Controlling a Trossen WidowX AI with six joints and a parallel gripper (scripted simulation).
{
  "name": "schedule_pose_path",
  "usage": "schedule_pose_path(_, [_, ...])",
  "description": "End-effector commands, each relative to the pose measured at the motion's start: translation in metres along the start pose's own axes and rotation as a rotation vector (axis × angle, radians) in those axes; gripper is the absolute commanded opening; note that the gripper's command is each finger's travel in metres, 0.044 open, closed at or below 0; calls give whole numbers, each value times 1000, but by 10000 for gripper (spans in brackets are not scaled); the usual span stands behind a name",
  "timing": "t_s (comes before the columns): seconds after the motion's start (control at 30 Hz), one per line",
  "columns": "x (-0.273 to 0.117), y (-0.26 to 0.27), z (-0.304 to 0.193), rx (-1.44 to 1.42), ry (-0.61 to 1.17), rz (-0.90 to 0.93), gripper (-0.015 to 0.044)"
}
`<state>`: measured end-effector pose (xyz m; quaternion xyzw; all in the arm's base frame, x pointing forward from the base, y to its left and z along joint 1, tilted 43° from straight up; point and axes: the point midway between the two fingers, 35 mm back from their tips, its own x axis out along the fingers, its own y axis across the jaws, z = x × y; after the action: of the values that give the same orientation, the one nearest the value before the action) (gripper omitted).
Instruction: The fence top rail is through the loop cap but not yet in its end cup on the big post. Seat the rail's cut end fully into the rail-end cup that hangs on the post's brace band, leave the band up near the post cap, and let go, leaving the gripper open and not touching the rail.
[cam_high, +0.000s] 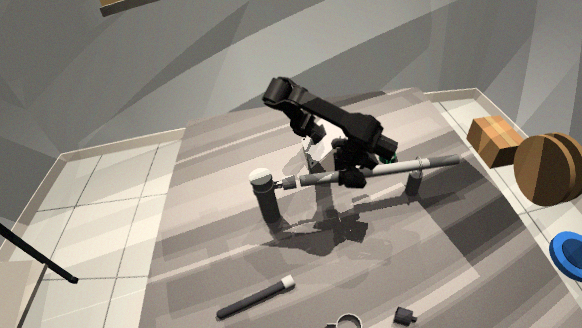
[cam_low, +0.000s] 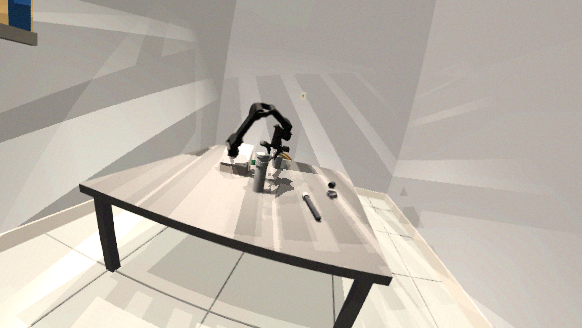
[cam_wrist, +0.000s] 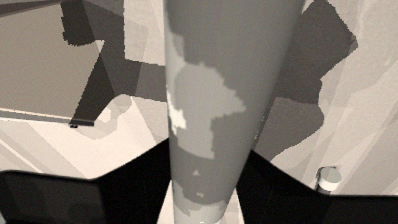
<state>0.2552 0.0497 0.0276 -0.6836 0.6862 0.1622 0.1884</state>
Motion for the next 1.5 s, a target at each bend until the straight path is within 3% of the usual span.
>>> schedule_pose_path(0.0, [0,-1,-8,4,3,-9,0])
schedule_pose_path(1.47, [5,0,-18,1,5,-5,0])
